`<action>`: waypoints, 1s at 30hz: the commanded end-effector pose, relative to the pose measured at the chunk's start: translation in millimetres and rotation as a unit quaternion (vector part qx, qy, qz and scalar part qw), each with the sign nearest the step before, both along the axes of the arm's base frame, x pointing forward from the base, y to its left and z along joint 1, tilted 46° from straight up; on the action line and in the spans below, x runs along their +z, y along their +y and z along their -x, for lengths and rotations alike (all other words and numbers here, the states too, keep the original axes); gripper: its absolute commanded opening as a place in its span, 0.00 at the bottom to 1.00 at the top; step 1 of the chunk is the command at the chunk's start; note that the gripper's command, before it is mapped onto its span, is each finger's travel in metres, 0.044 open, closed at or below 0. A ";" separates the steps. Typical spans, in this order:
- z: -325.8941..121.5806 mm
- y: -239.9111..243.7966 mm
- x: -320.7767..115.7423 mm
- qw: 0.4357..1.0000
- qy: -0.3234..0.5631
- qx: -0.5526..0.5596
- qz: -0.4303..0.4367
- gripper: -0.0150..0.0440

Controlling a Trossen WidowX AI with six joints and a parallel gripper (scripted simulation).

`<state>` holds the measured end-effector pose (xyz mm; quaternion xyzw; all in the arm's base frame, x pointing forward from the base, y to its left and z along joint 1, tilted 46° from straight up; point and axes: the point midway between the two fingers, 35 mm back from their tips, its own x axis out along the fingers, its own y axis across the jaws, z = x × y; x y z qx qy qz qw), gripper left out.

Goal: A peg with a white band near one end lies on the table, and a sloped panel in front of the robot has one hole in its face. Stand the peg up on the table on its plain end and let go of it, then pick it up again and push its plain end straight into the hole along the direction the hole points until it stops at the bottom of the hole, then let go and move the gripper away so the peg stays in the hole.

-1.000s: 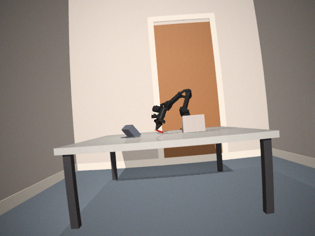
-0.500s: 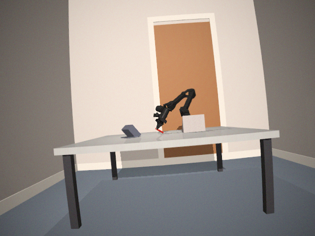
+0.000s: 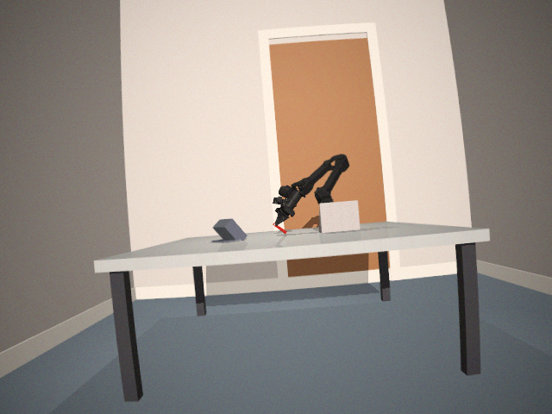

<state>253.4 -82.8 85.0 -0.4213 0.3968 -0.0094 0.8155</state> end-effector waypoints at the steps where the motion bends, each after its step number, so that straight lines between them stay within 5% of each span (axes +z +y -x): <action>1: 2.9 0.1 2.4 1.000 -0.016 0.015 -0.005 0.34; 30: 21.6 -2.6 8.3 0.989 -0.096 0.103 -0.043 0.34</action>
